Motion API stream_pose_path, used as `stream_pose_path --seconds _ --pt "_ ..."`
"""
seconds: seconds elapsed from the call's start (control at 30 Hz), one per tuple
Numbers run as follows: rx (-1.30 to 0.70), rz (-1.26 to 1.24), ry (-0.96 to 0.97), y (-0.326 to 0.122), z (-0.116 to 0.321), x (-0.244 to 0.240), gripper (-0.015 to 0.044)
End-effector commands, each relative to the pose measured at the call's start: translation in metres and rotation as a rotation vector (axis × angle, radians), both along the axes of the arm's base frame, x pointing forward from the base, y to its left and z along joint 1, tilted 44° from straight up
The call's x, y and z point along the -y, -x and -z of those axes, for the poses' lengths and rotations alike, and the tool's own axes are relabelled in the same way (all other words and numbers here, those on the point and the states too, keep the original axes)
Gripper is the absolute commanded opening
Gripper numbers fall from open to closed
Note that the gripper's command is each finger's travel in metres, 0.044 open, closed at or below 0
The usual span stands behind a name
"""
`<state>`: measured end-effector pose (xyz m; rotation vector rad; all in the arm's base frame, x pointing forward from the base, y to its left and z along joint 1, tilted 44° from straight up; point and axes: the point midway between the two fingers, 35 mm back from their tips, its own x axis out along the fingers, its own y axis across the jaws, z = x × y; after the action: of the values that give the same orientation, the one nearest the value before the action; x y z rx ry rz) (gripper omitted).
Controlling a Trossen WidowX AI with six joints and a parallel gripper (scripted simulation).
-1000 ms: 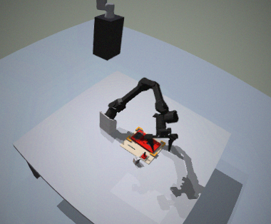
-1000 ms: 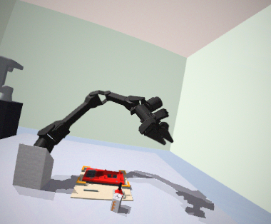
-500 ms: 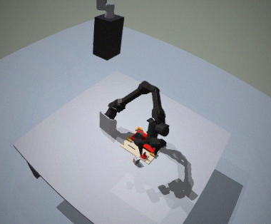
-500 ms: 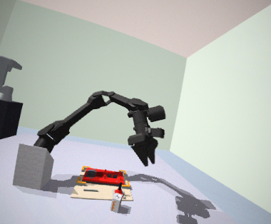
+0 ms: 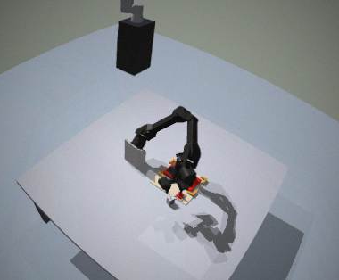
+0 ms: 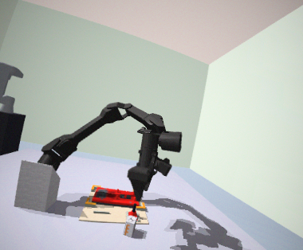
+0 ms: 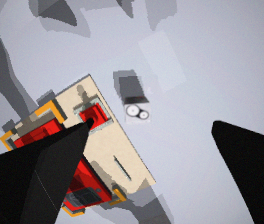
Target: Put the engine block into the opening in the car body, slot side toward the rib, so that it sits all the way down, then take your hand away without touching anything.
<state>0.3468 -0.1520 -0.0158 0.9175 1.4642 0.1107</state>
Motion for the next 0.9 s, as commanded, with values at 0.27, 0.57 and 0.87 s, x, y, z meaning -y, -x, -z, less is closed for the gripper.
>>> stream_pose_path --seconds 0.27,0.57,0.87 --pt "0.008 -0.072 -0.111 0.014 0.008 -0.012 0.044" --pt "0.009 -0.072 -0.113 0.008 0.042 -0.045 0.044" --pt "0.009 -0.072 -0.114 0.005 0.052 -0.057 0.044"
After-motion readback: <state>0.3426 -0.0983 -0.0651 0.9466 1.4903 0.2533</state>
